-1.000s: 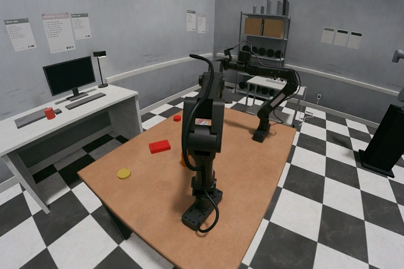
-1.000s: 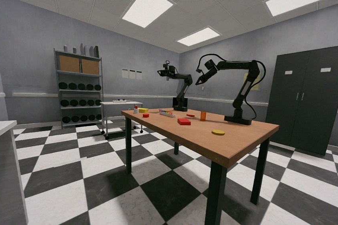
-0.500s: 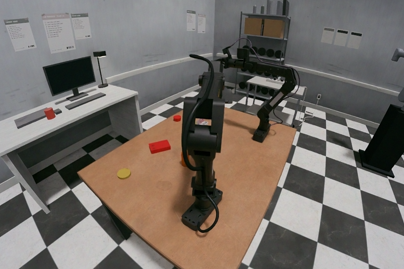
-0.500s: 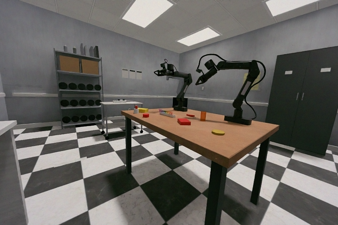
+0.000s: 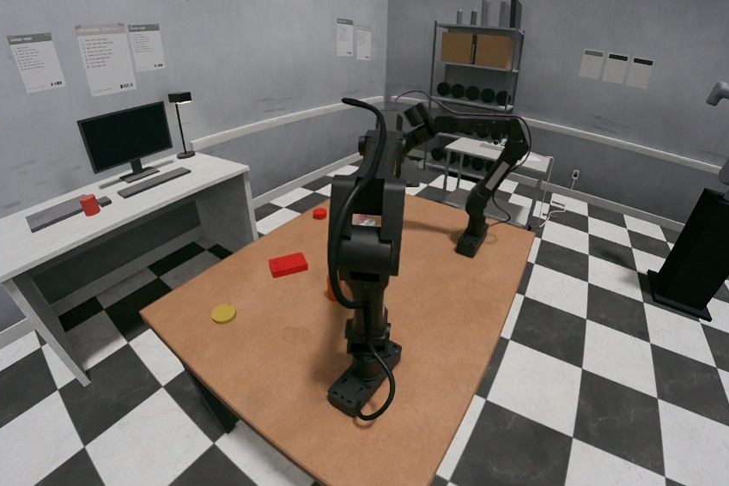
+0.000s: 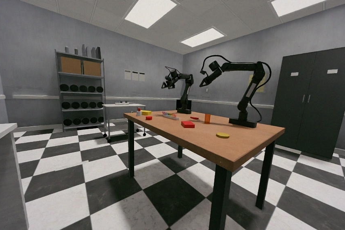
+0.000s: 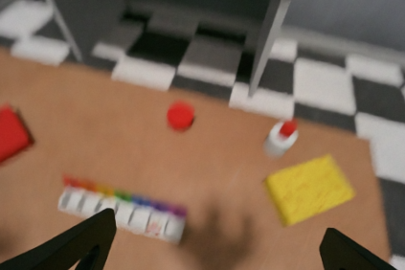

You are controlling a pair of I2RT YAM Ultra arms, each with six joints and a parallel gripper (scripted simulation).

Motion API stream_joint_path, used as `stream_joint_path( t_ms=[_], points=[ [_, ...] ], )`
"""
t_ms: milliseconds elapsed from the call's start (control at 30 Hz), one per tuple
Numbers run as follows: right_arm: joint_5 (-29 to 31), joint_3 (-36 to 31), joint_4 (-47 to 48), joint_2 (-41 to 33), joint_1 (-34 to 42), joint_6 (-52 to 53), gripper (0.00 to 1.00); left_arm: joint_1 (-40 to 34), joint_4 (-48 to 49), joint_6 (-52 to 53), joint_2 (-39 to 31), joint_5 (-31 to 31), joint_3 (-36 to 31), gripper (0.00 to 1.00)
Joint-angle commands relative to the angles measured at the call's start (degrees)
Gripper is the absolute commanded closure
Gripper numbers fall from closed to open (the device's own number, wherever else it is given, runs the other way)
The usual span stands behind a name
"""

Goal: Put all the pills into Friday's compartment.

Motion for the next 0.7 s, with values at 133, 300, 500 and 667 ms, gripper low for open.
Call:
stream_joint_path(
  t_ms=[133,300,500,667],
  points=[
    [1.4,2.1,-9.3,9.3,4.9,3.5,0.00,-0.2,0.4,-0.1,-0.2,-0.1,1.1,0.00],
    [0.1,3.8,-11.2,16.9,7.4,4.6,0.00,-0.2,0.4,-0.1,-0.2,-0.1,1.1,0.00],
    [-0.4,5.6,-12.3,22.5,8.7,5.0,0.00,-0.2,0.4,-0.1,-0.2,-0.1,1.1,0.00],
    [0.1,5.9,-11.6,22.9,8.8,5.0,0.00,-0.2,0.4,-0.1,-0.2,-0.1,1.1,0.00]
  ],
)
